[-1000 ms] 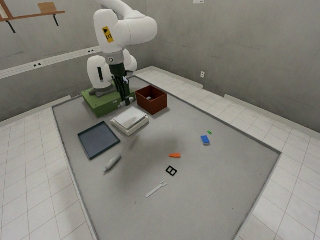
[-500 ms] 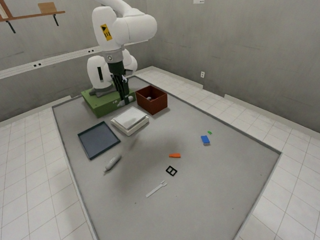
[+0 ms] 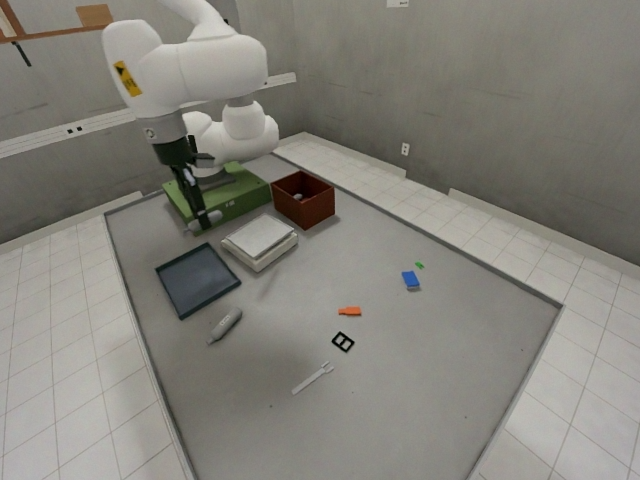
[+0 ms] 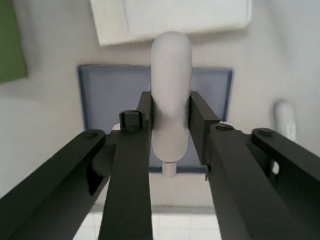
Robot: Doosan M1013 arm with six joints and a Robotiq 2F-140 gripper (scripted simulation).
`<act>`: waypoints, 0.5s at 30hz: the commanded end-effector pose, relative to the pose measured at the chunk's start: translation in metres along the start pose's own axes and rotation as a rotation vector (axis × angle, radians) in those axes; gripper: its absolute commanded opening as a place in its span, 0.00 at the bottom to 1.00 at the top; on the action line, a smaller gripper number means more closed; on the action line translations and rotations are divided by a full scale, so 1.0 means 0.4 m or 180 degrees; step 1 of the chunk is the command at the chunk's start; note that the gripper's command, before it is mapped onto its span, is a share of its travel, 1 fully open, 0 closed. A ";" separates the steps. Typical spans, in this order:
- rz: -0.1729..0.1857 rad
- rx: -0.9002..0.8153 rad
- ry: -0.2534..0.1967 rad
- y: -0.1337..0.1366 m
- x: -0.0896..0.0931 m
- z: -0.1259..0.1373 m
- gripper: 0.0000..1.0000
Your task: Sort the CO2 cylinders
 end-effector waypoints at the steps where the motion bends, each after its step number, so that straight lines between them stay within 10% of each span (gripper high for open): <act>1: 0.0011 0.0055 0.0015 -0.040 0.001 0.172 0.10; 15: 0.0011 0.0055 0.0015 -0.047 0.077 0.199 0.10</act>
Point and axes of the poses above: the point where the finger pads meet when closed, its own x axis out along the fingers, its own y axis across the jaws, z = x × y, the point moved 10 cm from there along -x, back along the fingers, and after that the axes turned 3 degrees about -x, right-handed, at the moved point
